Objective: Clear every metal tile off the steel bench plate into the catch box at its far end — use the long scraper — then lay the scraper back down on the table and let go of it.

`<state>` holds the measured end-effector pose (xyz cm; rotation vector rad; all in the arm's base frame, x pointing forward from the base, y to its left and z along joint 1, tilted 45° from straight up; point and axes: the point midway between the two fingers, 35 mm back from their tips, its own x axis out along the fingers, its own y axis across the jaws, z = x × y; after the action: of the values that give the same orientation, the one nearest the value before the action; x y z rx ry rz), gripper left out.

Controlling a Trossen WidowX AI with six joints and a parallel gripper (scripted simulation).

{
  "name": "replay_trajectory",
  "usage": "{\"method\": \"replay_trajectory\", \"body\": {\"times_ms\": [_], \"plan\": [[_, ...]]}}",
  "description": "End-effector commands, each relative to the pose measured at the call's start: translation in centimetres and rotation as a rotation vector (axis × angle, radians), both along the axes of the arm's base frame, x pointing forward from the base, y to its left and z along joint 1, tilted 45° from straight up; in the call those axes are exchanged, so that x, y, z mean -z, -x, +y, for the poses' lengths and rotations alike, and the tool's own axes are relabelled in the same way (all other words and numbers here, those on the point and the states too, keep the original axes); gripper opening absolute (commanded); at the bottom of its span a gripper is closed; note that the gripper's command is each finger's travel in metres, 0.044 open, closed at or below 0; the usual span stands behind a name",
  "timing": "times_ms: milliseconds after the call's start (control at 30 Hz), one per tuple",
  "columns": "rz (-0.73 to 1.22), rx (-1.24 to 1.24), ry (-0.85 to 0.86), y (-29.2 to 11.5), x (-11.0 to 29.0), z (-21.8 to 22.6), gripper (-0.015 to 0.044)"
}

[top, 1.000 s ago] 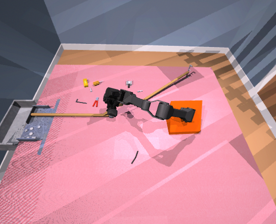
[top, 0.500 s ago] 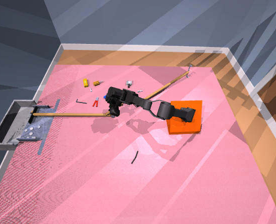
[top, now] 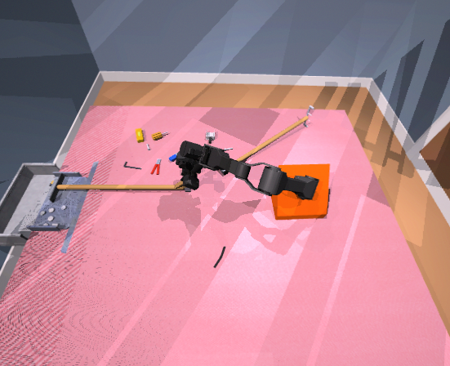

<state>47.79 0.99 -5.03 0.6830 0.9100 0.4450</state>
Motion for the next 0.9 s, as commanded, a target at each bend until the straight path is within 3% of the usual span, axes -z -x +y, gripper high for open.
{"method": "replay_trajectory", "body": {"times_ms": [0, 867], "plan": [[-0.006, 0.011, 0.001, 0.4, -0.3, -0.7, 0.0000], [-0.006, 0.011, 0.004, 2.9, -0.1, -1.3, 0.0000]]}}
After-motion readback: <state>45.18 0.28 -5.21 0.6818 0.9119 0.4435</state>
